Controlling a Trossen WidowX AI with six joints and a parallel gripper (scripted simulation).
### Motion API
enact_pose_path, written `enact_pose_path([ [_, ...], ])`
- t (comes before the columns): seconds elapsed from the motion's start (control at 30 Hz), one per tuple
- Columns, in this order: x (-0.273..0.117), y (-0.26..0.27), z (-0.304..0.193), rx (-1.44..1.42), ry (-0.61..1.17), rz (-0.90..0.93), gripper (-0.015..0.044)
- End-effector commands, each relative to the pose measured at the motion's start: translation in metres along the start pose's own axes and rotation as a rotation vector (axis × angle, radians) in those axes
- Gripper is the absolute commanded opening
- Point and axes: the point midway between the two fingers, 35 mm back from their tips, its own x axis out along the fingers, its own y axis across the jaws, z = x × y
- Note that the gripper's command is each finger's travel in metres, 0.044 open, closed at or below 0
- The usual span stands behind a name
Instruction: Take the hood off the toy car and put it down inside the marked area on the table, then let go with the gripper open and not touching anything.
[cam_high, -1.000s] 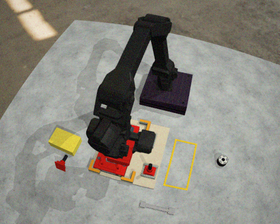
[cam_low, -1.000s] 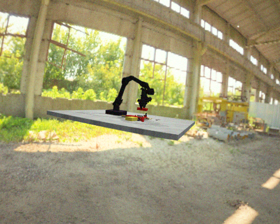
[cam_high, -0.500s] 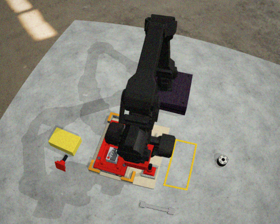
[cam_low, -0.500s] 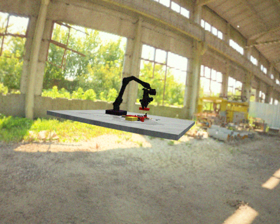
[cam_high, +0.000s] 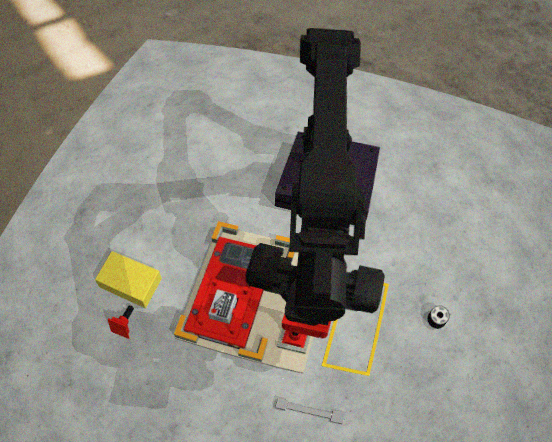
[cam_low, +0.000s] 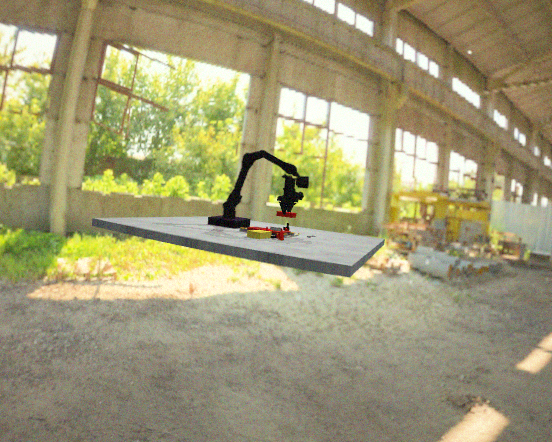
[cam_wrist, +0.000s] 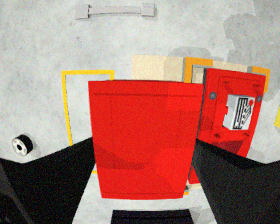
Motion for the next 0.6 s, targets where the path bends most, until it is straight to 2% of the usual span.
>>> enact_pose_path([
  [0.0, 0.000, 0.012, -0.004, 0.001, -0.001, -0.001, 0.0000],
  [0.57, -0.002, 0.067, -0.026, 0.003, -0.001, 0.003, 0.0000],
])
